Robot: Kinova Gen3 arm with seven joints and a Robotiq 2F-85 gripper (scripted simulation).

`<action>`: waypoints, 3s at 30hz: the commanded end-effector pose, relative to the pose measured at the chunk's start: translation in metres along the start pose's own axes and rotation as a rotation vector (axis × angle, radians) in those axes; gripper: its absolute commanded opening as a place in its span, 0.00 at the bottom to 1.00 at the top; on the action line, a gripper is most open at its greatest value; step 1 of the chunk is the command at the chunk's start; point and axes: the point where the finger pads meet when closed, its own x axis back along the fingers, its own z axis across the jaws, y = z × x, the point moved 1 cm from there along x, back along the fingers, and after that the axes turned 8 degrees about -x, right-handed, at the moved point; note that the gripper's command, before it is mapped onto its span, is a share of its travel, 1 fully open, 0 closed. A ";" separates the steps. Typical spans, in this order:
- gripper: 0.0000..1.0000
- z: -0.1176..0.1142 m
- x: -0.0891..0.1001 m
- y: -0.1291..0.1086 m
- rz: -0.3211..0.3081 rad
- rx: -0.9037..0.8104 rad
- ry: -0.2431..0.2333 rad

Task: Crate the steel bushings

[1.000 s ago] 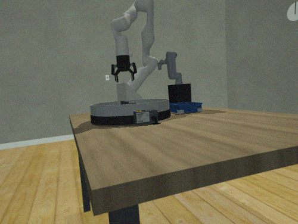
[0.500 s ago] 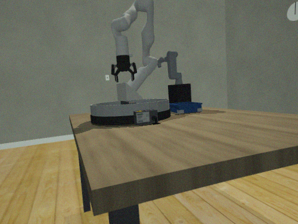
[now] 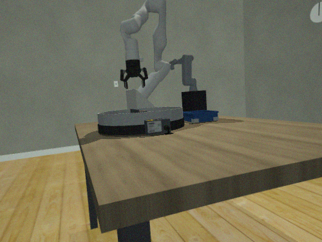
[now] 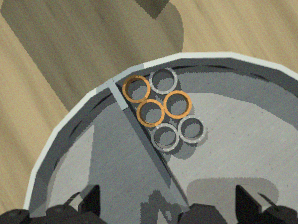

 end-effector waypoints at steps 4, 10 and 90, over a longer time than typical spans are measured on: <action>1.00 0.000 0.001 0.000 -0.002 0.000 0.000; 1.00 0.000 0.001 0.000 -0.002 0.000 0.000; 0.16 0.037 -0.063 -0.038 -0.001 -0.001 0.000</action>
